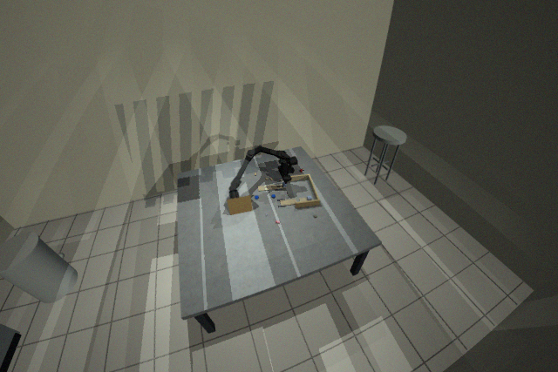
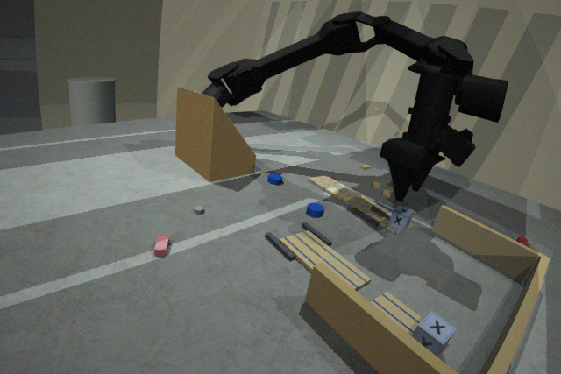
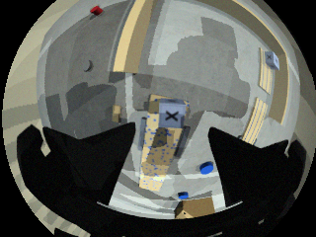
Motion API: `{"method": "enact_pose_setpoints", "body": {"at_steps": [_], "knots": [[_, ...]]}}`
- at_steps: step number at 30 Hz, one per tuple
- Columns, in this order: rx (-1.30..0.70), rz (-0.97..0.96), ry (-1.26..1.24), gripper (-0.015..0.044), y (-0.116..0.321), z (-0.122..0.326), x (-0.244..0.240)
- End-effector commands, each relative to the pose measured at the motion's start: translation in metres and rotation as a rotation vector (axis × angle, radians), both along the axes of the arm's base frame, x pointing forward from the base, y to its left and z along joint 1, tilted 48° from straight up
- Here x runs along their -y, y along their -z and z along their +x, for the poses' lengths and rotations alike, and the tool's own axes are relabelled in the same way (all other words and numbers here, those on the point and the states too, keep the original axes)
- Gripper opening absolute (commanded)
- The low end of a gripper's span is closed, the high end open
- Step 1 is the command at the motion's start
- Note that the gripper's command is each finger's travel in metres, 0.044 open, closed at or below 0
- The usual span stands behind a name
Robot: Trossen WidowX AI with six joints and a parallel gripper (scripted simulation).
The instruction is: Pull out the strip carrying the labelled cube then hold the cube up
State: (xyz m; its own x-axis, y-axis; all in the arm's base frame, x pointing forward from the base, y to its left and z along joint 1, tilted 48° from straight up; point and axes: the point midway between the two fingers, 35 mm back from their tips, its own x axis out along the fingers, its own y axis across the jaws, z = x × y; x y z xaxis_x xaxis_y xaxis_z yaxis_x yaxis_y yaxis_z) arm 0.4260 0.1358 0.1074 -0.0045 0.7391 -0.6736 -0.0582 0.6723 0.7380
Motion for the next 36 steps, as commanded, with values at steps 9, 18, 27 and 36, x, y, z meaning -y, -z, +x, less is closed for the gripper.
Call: {"method": "enact_pose_setpoints", "body": {"at_steps": [9,18,27,36], "knots": [[-0.002,0.003,-0.004,0.025,0.013,0.002,-0.016],[-0.002,0.004,-0.004,0.025,0.023,0.002,-0.027],[-0.002,0.006,-0.004,0.025,0.033,0.002,-0.038],[-0.002,0.006,-0.004,0.025,0.036,0.002,-0.041]]}}
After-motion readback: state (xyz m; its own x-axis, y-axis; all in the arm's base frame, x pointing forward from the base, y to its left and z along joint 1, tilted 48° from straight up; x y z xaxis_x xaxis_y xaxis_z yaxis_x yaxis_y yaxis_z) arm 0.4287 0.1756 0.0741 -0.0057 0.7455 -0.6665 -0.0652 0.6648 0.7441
